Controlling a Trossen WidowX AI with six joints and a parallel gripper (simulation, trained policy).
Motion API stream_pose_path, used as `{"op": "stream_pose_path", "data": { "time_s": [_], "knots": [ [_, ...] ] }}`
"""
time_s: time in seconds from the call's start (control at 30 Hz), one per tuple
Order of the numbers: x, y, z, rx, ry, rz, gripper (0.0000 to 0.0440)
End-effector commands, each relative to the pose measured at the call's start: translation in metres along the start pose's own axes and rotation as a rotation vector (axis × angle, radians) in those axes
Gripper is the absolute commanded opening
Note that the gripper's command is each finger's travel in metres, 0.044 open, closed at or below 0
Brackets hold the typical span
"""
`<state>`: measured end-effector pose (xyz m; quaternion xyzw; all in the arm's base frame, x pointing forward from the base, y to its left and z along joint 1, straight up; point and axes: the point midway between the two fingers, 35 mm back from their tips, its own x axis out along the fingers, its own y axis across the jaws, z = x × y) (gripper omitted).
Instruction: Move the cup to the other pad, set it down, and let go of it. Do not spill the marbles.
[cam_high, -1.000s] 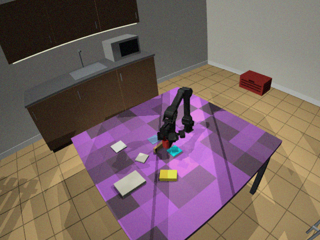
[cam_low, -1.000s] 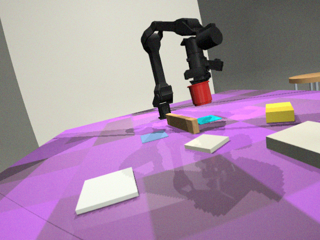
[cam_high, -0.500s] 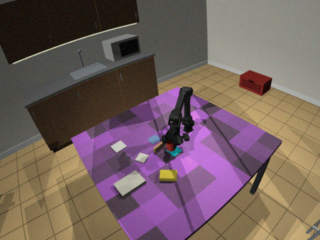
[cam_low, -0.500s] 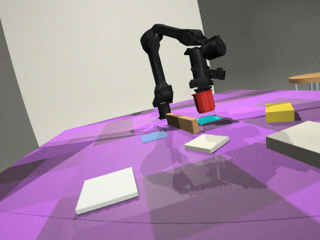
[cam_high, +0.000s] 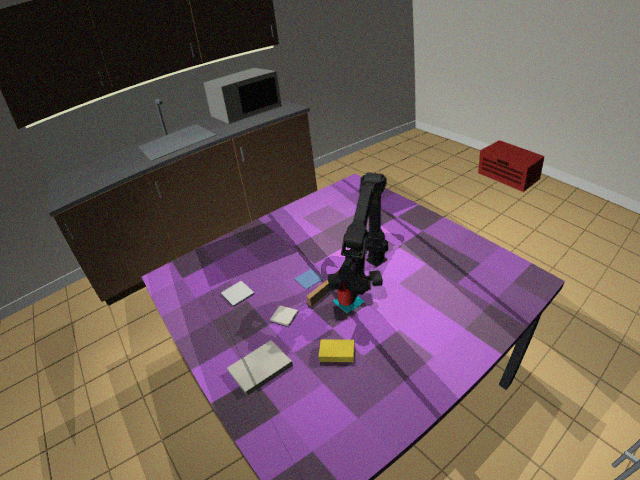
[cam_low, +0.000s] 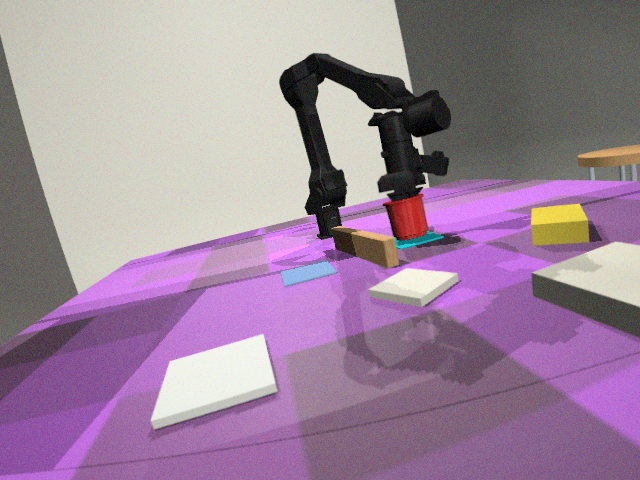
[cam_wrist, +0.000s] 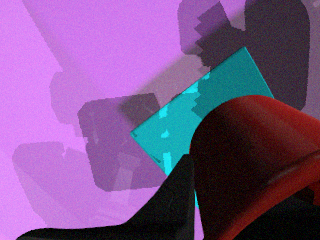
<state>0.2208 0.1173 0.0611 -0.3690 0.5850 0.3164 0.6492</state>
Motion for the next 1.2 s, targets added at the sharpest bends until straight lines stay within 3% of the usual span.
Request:
{"op": "stream_pose_path", "data": {
  "time_s": [0.0, 0.17, 0.63, 1.17],
  "knots": [
    [0.001, 0.000, -0.001, 0.012, -0.017, -0.012, 0.0045],
    [-0.006, -0.002, 0.006, 0.021, -0.077, -0.020, 0.0139],
    [-0.024, 0.004, 0.004, 0.021, -0.176, -0.017, 0.0190],
    [-0.055, 0.005, 0.004, 0.036, -0.292, -0.042, 0.0296]
  ]
}}
